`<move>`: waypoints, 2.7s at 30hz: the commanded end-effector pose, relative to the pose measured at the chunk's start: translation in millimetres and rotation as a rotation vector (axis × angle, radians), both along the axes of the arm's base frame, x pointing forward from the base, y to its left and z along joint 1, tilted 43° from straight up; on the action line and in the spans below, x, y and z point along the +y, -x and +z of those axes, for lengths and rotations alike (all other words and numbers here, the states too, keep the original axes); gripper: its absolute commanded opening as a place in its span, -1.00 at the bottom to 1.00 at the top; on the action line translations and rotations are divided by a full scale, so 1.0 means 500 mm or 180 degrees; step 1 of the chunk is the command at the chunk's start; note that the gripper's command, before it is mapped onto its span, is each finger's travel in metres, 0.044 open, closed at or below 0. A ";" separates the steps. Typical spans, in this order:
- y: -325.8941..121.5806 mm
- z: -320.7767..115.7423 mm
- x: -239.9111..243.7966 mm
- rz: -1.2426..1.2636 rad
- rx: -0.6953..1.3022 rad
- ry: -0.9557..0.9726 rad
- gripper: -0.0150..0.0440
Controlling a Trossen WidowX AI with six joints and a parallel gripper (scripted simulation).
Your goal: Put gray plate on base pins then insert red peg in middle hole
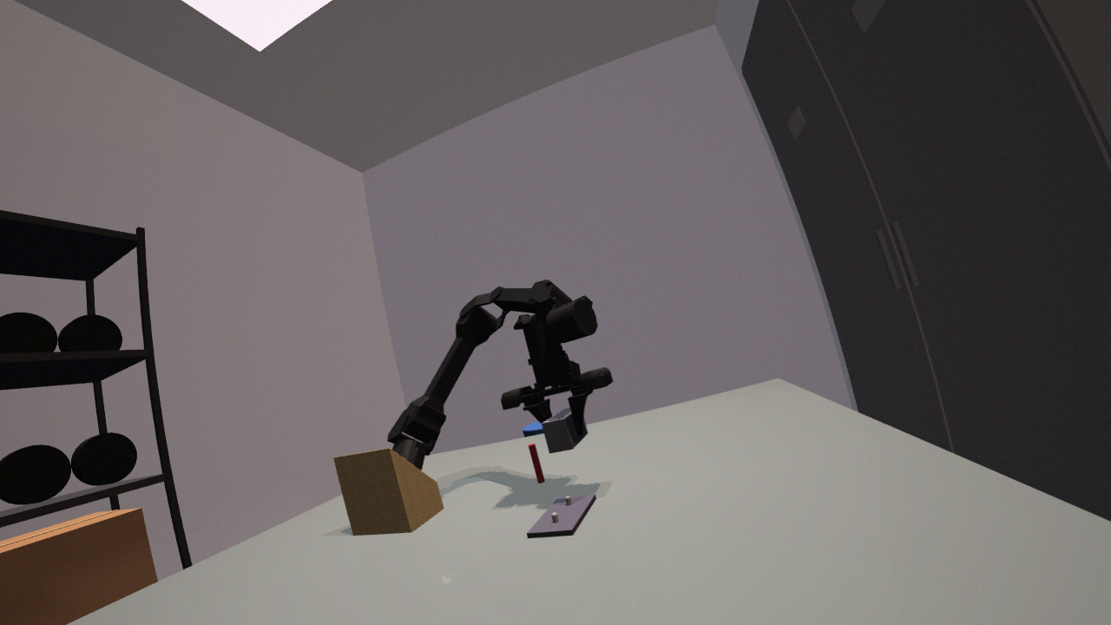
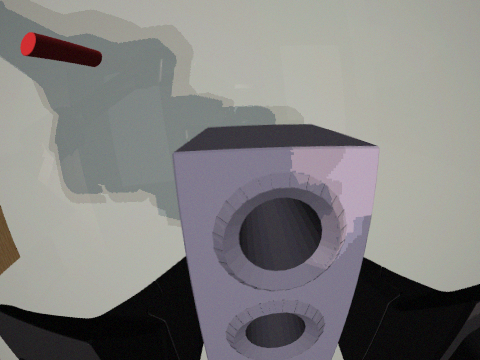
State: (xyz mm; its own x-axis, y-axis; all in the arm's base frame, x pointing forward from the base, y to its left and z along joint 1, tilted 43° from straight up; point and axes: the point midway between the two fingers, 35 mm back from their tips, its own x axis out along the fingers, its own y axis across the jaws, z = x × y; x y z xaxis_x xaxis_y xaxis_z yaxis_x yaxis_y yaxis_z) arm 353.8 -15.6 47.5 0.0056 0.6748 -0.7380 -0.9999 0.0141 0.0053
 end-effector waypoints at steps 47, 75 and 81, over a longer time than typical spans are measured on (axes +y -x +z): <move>0.020 -0.172 -0.061 -0.0055 0.0059 0.0000 -0.49; 0.020 -0.229 -0.008 -0.0055 0.0058 -0.0006 -0.49; 0.018 -0.222 -0.013 -0.0034 0.0032 0.0011 -0.49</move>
State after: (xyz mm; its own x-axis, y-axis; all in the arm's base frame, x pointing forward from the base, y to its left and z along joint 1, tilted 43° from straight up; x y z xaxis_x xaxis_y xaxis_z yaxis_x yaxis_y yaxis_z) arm 344.6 -21.8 -64.2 0.0052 0.6724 -0.7401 -0.9995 0.0261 0.0167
